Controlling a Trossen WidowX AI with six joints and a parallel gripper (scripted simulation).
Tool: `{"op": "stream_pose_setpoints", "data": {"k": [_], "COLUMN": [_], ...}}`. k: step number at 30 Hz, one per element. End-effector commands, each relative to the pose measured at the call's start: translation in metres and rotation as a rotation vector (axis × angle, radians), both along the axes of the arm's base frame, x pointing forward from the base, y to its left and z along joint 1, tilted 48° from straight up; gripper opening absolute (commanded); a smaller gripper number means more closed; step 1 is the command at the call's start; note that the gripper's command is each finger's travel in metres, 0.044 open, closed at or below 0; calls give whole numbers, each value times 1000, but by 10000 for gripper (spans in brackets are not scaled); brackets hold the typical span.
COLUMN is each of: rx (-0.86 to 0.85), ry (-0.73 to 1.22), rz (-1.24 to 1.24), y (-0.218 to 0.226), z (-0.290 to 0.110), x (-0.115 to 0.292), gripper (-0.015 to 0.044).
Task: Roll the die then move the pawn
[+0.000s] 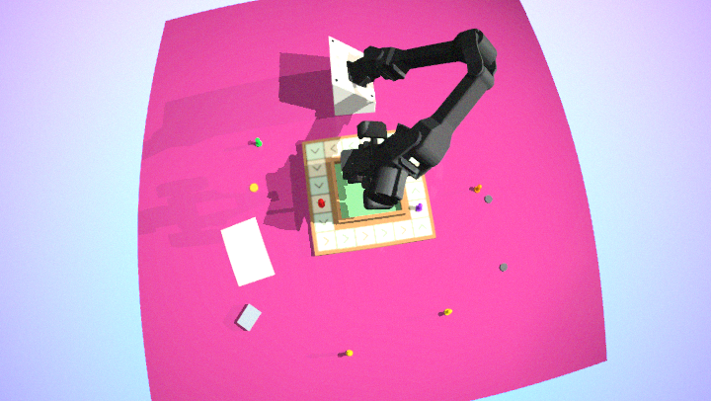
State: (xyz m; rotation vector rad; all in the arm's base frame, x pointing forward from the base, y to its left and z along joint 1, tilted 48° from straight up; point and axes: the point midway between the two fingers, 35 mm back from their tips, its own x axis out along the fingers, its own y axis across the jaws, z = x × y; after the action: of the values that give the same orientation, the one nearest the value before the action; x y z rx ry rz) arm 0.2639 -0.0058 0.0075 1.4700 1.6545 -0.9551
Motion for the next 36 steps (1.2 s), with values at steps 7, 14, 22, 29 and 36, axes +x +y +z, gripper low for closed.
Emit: {"op": "stream_pose_setpoints", "data": {"k": [7, 14, 22, 29, 36], "rx": [-321, -508, -513, -513, -509], "ry": [-29, -103, -106, -106, -111], "rz": [-9, -52, -54, -54, -61], "y": [0, 1, -7, -7, -6], "z": [-3, -2, 42, 42, 42], "x": [-3, -2, 9, 7, 9], "gripper": [0, 0, 0, 0, 0]}}
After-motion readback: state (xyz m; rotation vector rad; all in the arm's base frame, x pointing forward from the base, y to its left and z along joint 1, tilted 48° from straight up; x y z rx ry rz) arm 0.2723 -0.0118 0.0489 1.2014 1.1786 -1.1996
